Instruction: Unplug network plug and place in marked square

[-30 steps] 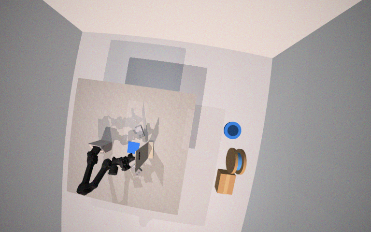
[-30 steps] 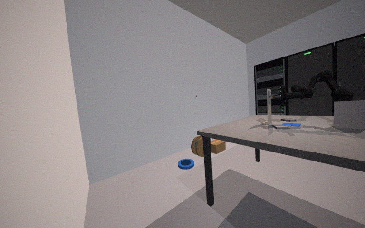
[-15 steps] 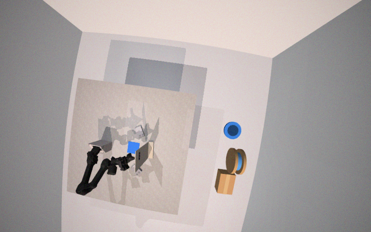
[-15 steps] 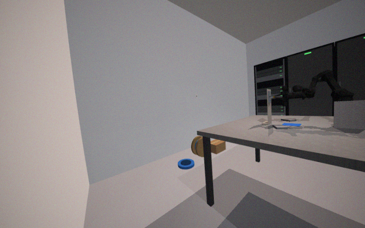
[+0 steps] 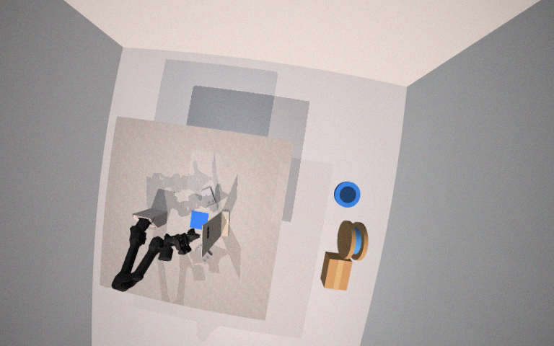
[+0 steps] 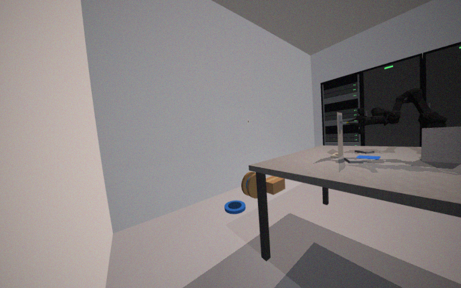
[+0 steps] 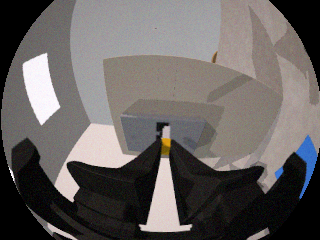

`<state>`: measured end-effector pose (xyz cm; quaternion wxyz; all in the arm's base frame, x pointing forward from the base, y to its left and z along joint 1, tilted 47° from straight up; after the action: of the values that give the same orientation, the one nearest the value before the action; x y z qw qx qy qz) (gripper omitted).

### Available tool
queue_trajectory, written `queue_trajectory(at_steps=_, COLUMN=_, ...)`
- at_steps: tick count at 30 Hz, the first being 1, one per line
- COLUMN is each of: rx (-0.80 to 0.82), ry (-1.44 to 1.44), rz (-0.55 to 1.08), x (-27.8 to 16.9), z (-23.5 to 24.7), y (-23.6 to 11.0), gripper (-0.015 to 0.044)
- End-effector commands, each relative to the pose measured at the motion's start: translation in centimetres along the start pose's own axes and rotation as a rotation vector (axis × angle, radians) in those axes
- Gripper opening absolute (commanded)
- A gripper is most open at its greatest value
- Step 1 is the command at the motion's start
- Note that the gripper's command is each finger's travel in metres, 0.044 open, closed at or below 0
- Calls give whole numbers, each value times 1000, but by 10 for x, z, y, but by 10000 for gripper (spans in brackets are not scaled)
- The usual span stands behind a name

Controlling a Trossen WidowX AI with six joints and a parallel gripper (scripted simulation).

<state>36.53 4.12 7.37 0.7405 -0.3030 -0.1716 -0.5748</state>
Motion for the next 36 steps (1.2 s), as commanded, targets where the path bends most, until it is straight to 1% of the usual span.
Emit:
queue_trajectory(at_steps=1, rx=-1, ry=-2, rz=2, x=-2, z=0, y=-4, gripper=0)
queue_trajectory(at_steps=36, rx=-2, ry=-2, rz=2, x=-4, z=-1, y=-26, gripper=0)
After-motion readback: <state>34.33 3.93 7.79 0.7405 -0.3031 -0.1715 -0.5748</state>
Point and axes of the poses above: the point midway between the two fingers, 35 mm back from their tips, its own y axis out along the fingers, its own z axis across the jaws, x = y × z, the point moved 2 cm from there along -y, back along the fingers, and after that the axes turned 6 degrees about y, right-handed, at the moved point
